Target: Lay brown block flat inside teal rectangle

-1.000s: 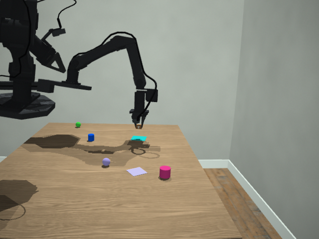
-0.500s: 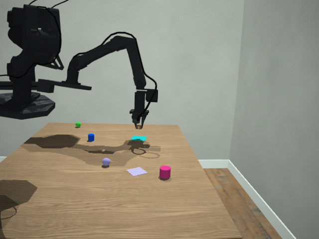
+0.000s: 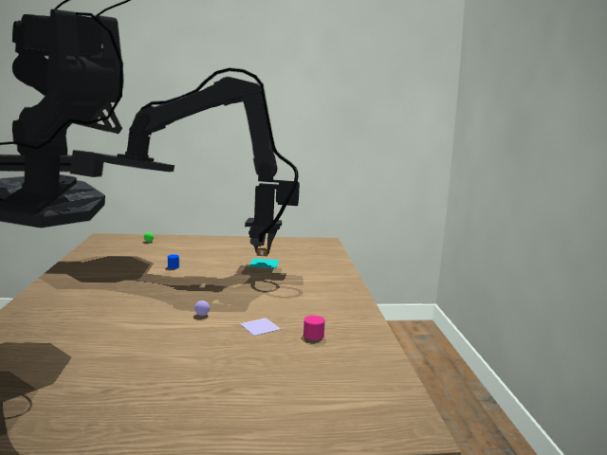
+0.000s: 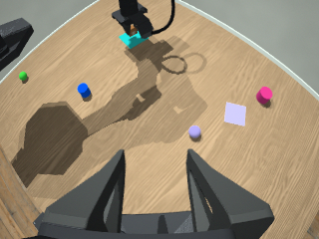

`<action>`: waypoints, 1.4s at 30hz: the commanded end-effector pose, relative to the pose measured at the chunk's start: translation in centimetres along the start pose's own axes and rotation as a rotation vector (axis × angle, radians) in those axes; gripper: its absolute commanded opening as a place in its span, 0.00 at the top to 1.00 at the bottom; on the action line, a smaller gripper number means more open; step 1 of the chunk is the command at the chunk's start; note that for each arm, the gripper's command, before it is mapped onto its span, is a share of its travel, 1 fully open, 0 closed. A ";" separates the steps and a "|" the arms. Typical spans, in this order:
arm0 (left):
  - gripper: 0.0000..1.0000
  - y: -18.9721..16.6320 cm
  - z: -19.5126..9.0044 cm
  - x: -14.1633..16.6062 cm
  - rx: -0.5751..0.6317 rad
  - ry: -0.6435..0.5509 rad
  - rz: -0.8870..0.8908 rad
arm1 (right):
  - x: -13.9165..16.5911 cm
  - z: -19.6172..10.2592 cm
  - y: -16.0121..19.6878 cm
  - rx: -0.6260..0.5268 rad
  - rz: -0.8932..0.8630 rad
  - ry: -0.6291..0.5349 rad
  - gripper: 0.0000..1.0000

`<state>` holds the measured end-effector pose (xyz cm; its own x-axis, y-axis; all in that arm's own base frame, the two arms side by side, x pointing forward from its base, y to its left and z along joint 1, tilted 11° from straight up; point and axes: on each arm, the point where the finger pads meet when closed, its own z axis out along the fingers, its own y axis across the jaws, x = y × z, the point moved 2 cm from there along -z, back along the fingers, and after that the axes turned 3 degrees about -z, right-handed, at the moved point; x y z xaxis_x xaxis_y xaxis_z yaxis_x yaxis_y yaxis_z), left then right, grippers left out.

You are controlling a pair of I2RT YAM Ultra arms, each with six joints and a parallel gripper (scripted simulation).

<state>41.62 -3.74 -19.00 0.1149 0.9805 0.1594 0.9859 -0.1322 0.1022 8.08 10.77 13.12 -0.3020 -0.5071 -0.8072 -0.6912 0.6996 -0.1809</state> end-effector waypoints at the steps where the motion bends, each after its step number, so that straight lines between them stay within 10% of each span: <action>1: 0.73 1.5 0.2 0.2 -0.038 -0.006 -0.002 | -0.1 0.1 -0.3 0.025 -0.029 -0.021 0.54; 42: 0.73 1.4 2.6 -0.1 -0.033 -0.009 0.002 | -0.2 0.0 -0.1 0.016 -0.012 -0.014 0.54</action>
<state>42.25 -3.42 -21.48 0.1138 0.9805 0.1602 0.9851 -0.1323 0.1097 8.11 10.73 13.12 -0.3052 -0.5036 -0.8082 -0.6891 0.7026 -0.1775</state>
